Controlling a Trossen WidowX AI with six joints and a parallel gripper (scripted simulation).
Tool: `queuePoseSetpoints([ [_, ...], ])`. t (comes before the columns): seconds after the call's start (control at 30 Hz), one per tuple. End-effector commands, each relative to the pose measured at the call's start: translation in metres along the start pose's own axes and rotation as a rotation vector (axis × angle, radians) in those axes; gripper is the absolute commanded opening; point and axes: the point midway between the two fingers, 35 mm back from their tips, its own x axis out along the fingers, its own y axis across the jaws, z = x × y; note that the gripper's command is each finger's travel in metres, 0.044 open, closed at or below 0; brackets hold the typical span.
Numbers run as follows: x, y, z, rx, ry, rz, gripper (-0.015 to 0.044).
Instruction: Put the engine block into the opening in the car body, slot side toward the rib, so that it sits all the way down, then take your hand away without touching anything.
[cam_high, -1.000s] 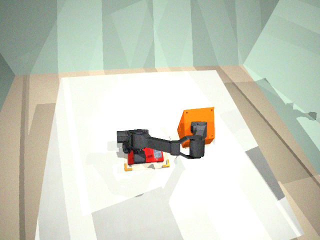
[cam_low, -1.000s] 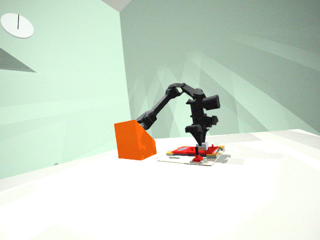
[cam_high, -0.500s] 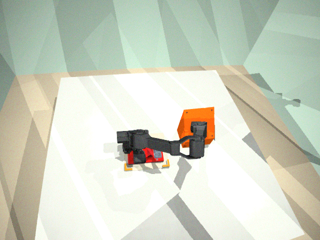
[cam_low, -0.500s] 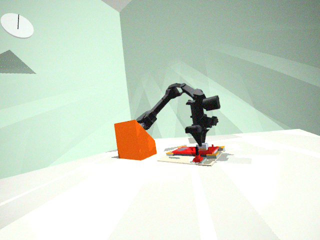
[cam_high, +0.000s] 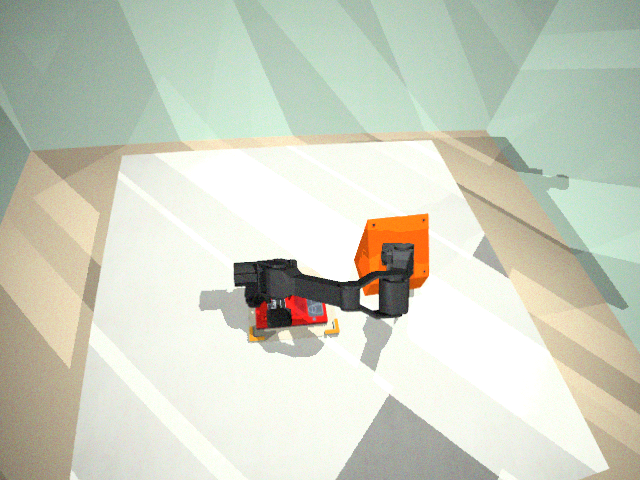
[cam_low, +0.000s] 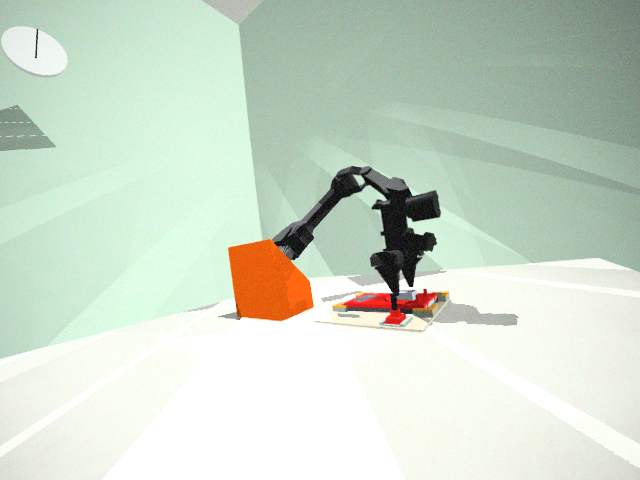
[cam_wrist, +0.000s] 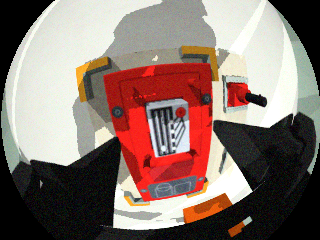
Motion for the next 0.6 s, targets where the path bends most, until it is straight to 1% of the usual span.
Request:
queuePoseSetpoints([
  [0.0,0.0,0.0,0.0,-0.001,0.0,0.0,0.044],
  [0.13,-0.013,-0.002,0.0,0.006,0.001,0.003,0.044],
  [0.23,-0.013,-0.002,0.0,0.006,0.001,0.003,0.044],
  [0.57,-0.013,-0.002,0.0,0.006,0.001,0.003,0.0177],
])
